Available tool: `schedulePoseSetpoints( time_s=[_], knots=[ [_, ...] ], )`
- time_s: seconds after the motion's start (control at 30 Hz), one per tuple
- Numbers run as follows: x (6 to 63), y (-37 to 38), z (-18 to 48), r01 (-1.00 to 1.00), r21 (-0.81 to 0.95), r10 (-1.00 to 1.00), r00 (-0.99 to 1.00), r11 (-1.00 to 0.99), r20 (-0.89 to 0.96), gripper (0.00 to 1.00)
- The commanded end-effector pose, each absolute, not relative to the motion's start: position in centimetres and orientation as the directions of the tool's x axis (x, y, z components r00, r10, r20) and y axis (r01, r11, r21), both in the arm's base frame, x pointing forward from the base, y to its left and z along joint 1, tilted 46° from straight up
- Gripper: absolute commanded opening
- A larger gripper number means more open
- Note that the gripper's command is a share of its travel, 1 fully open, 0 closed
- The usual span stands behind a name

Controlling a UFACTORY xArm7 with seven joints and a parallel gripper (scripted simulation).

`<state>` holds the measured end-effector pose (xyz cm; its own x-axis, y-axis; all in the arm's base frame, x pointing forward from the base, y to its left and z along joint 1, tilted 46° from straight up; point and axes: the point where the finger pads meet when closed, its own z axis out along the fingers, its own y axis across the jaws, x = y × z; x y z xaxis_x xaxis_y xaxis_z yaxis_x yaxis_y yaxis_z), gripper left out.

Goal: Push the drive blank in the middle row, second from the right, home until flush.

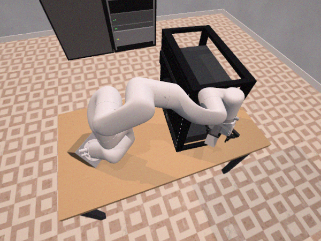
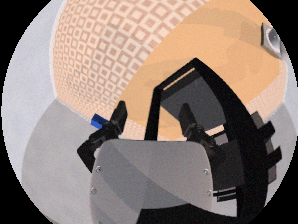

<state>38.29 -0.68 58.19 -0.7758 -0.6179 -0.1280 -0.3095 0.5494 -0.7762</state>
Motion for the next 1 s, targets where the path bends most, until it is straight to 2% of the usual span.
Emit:
schedulePoseSetpoints(
  time_s=[0.0, 0.97],
  knots=[
    [38.3, -0.7, 58.3, -0.306, -0.777, -0.617, -0.776, 0.550, -0.130, 1.00],
    [37.2, -6.1, 57.2, -0.241, -0.738, -0.507, -0.848, 0.630, -0.155, 1.00]
  ],
)
